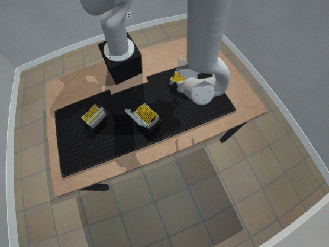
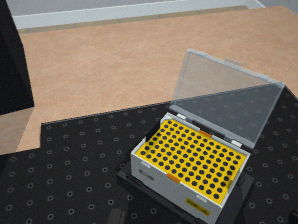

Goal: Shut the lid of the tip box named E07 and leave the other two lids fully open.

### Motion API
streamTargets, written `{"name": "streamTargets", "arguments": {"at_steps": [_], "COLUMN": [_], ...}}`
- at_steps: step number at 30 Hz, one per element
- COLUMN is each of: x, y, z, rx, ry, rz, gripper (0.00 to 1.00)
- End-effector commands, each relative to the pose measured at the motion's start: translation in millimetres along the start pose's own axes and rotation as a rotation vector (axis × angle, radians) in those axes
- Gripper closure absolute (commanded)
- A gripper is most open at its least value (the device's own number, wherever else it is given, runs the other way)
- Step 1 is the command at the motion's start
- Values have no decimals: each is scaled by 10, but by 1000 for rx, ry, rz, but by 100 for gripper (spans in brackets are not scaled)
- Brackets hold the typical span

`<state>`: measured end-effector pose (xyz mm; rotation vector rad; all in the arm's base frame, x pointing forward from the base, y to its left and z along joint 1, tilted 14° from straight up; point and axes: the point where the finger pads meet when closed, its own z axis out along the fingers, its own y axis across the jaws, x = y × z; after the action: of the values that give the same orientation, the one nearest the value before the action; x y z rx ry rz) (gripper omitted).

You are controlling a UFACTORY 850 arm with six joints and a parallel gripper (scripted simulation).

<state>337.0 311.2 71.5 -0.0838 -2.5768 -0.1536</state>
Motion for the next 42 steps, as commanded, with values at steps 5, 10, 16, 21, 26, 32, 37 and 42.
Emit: {"name": "streamTargets", "arguments": {"at_steps": [5, 10, 16, 21, 26, 32, 37, 42], "x": [80, 61, -53, -148, -224, -254, -254, -254], "y": [3, -38, -285, -491, -656, -719, -719, -719], "z": [-89, -110, -238, -343, -427, -460, -460, -460], "rx": [0, 23, 165, 283, 377, 495, 613, 731], "ry": [-1, -1, -1, -1, -1, -1, -1, -1], "rz": [0, -24, -165, -283, -377, -495, -613, -730], "gripper": [0, 0, 0, 0, 0, 0, 0, 0]}}
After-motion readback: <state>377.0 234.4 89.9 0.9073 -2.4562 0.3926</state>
